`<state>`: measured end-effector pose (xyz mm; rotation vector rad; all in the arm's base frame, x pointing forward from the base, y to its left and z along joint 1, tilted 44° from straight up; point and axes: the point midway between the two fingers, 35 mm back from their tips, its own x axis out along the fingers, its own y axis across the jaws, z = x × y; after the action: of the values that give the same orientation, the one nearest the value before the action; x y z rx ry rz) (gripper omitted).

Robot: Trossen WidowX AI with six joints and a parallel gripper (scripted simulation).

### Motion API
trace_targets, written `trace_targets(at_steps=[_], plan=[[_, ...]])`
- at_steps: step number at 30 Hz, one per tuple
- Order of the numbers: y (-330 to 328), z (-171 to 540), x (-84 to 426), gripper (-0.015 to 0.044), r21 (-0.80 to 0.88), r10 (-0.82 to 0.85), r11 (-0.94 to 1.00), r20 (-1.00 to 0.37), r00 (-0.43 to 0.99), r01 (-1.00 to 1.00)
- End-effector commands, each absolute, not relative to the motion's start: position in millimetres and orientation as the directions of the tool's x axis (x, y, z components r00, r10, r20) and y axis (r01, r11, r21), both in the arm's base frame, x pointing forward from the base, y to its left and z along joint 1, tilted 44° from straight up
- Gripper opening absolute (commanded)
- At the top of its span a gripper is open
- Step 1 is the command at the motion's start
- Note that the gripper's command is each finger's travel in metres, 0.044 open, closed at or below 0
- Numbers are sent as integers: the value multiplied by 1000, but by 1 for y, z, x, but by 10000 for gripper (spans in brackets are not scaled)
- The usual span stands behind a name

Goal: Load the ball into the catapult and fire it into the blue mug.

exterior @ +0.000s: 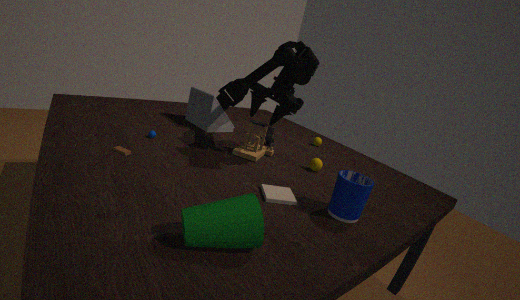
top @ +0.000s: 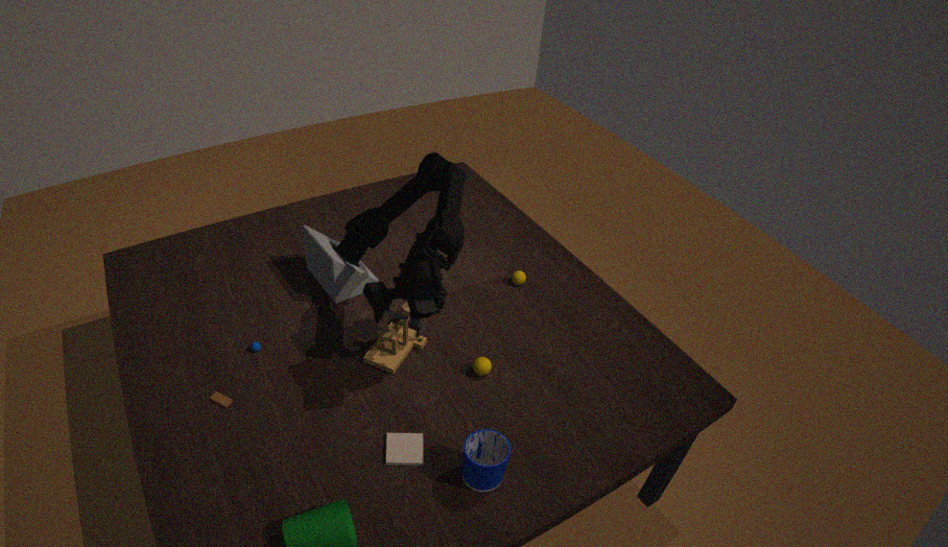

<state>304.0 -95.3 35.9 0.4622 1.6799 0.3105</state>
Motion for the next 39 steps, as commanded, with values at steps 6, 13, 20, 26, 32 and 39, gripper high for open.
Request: trace_targets(at_steps=[6,13,20,26,32,39], plan=[[-103,31,299,440,472,549,773,-833,-74,423],[-110,29,296,440,453,599,638,-800,-31,623],[-118,27,293,440,410,643,465,-766,19,785],[-124,26,291,440,353,674,300,-736,65,886],[-125,26,291,440,346,678,281,-732,70,895],[-93,-8,296,440,347,679,280,-731,71,895]])
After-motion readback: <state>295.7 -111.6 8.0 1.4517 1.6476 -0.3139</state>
